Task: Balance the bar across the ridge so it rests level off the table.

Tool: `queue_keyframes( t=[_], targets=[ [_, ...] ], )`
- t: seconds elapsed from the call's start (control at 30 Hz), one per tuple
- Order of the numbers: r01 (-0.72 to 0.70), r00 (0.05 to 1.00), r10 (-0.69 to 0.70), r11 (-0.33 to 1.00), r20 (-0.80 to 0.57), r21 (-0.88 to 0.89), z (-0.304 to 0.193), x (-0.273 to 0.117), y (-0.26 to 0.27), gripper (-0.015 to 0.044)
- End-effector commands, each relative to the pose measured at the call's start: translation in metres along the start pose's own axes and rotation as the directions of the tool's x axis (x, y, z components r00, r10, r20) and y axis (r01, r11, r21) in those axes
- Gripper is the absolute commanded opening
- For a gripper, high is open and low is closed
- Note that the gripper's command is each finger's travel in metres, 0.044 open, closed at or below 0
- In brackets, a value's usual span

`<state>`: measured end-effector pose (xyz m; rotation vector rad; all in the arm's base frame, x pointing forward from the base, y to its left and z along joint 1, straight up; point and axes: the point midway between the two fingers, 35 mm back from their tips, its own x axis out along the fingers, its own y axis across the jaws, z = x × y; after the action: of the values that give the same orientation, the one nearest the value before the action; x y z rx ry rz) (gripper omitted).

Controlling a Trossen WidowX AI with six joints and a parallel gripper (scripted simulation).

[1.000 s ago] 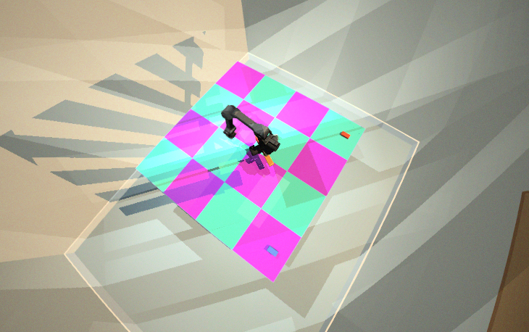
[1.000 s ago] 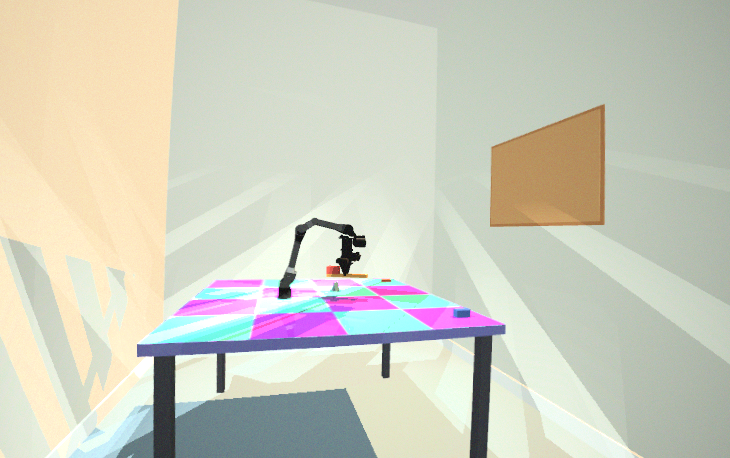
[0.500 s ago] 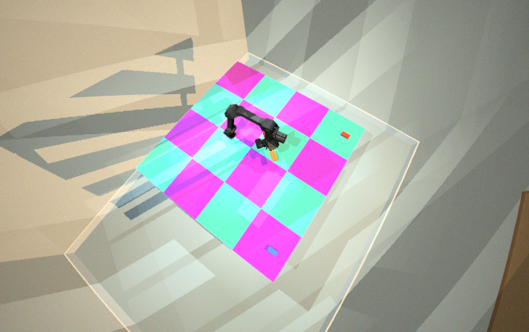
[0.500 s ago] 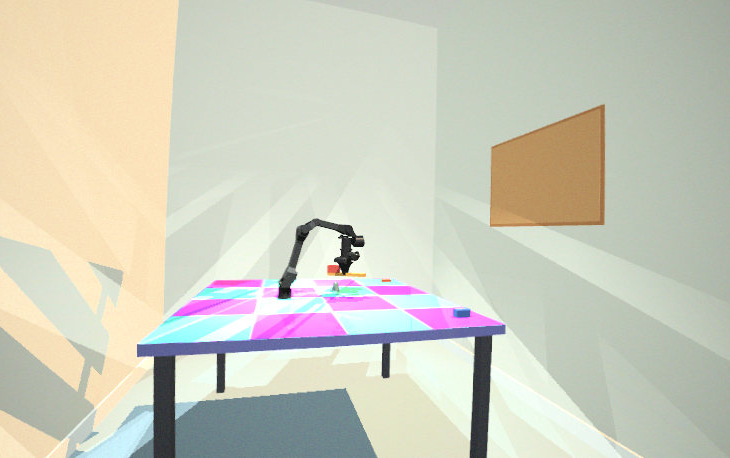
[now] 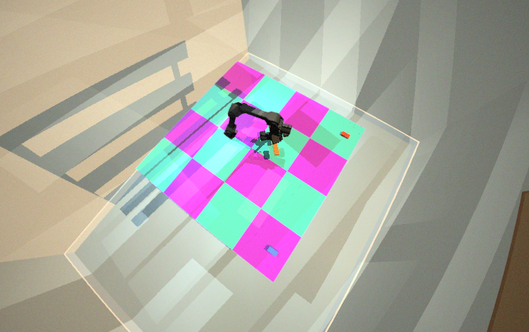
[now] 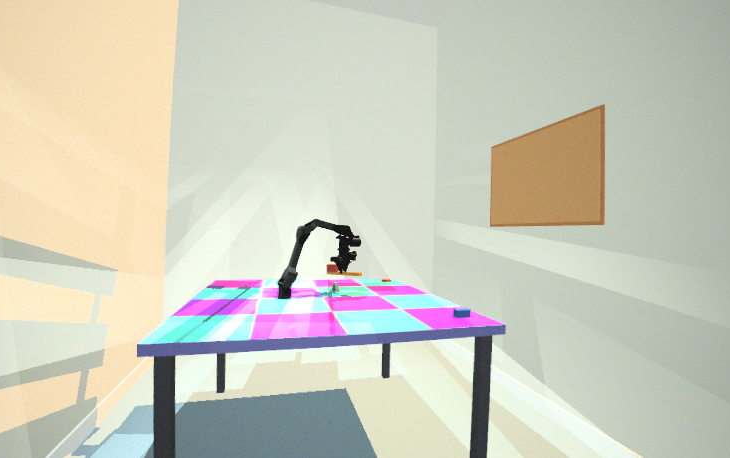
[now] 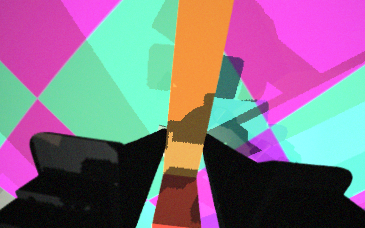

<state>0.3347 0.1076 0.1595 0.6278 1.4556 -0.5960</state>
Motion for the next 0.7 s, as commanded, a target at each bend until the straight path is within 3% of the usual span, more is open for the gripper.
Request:
queue_keyframes(
  t=[0.0, 0.67],
  targets=[
    [-0.005, 1.0, 0.005, 0.999, -0.001, 0.044, -0.013, -0.001, 0.011, 0.0],
    [-0.006, 1.0, 0.006, 0.993, -0.004, 0.121, -0.041, 0.012, 0.026, 0.0]
  ],
)
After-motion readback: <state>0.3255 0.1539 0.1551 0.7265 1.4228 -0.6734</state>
